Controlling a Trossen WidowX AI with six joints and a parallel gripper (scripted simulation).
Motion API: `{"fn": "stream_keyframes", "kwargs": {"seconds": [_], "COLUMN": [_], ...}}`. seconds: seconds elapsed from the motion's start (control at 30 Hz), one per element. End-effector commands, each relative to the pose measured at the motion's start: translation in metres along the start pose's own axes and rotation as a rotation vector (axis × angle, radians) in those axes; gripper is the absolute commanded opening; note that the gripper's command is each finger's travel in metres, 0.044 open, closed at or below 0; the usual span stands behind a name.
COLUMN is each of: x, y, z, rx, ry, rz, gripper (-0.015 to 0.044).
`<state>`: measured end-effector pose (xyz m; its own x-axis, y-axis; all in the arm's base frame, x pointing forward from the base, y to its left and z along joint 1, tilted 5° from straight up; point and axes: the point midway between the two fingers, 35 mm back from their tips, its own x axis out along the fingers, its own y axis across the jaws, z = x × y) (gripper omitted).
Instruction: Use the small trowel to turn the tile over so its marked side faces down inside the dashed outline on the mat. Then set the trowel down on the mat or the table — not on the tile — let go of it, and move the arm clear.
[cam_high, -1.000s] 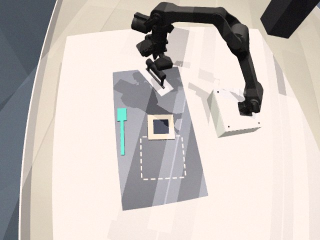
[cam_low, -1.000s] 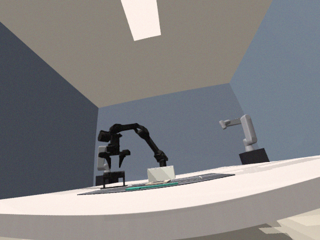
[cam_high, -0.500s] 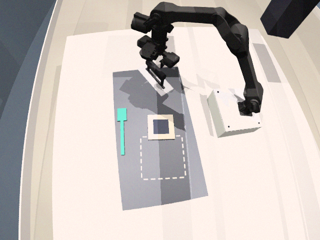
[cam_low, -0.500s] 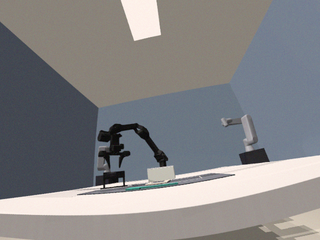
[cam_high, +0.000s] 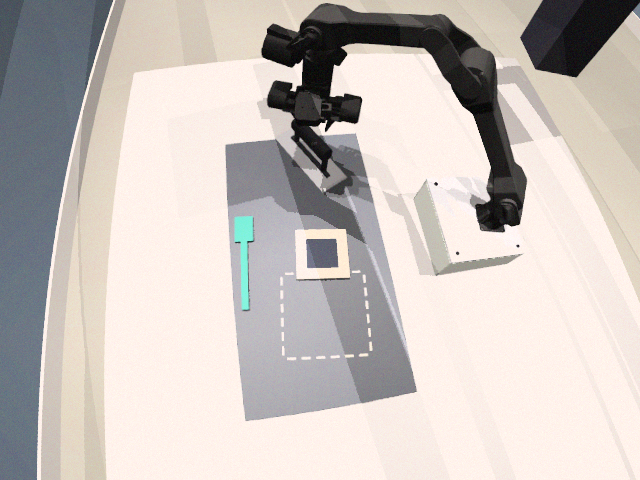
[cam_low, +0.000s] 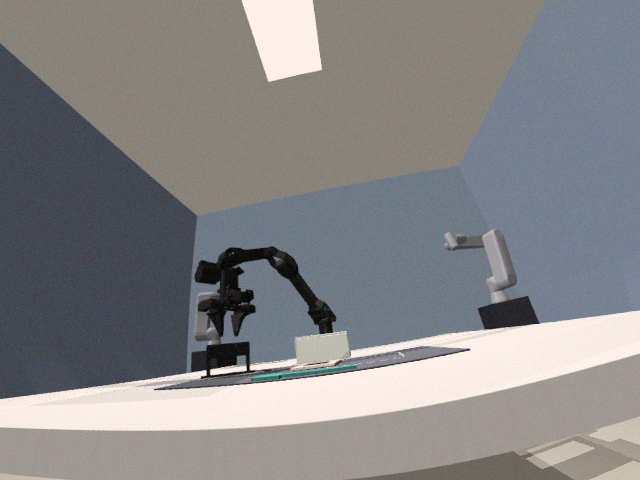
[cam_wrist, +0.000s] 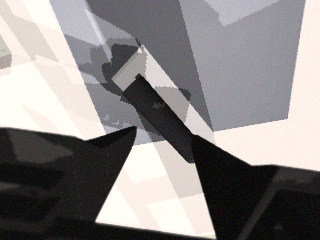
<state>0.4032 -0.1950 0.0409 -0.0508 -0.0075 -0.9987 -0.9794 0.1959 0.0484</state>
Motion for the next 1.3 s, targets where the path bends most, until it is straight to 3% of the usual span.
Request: {"fn": "stream_keyframes", "kwargs": {"seconds": [0.0, 0.67, 1.27], "x": [0.0, 0.0, 0.017], "y": [0.0, -0.001, -0.002], "z": [0.0, -0.001, -0.001], "rx": [-0.14, -0.83, -0.853], "ry": [-0.001, -0.002, -0.002], "rz": [0.001, 0.001, 0.001], "gripper": [0.027, 0.027, 0.027]}}
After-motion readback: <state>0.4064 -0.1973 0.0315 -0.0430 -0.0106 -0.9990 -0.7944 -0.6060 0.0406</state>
